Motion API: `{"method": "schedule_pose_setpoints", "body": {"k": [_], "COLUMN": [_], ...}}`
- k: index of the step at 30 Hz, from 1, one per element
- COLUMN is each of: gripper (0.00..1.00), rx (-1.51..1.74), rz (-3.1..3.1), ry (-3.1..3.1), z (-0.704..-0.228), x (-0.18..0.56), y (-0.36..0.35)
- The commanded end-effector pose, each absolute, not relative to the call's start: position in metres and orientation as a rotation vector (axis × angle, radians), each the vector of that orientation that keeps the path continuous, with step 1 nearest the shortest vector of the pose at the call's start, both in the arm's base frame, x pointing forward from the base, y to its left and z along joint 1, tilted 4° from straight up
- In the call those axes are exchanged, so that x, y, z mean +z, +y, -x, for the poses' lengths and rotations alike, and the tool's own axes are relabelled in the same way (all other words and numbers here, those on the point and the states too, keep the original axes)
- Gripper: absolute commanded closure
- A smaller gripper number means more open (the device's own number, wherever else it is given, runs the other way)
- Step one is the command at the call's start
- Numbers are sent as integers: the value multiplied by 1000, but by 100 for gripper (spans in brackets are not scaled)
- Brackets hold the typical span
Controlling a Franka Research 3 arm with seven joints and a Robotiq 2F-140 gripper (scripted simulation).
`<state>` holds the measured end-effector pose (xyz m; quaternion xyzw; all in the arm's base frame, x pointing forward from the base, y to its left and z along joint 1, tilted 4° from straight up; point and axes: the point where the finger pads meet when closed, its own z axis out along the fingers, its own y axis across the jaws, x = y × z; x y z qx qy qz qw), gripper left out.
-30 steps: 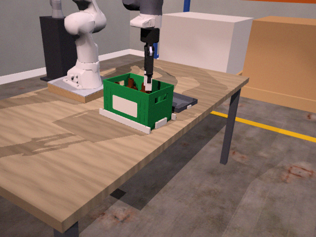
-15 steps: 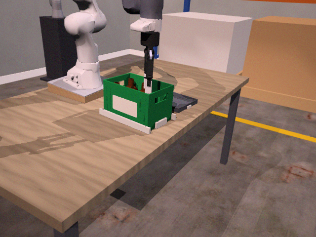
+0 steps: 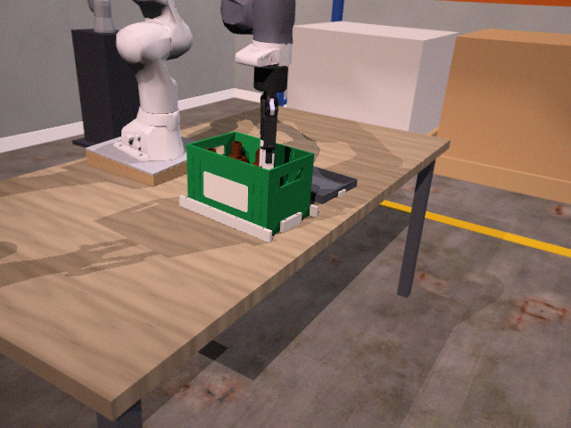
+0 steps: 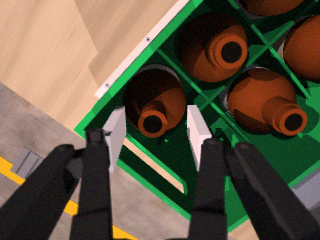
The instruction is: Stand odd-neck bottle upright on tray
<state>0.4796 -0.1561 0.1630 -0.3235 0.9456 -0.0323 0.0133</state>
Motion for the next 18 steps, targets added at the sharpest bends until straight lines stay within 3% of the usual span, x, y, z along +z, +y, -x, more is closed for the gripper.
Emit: {"method": "schedule_pose_setpoints", "body": {"k": [1,18], "gripper": [56,56], "rx": [-102,-102], "rz": [1012,1012], "ry": [2934,2934], "z": [-482,-483], "x": [161,154], "y": [-156,-157]}}
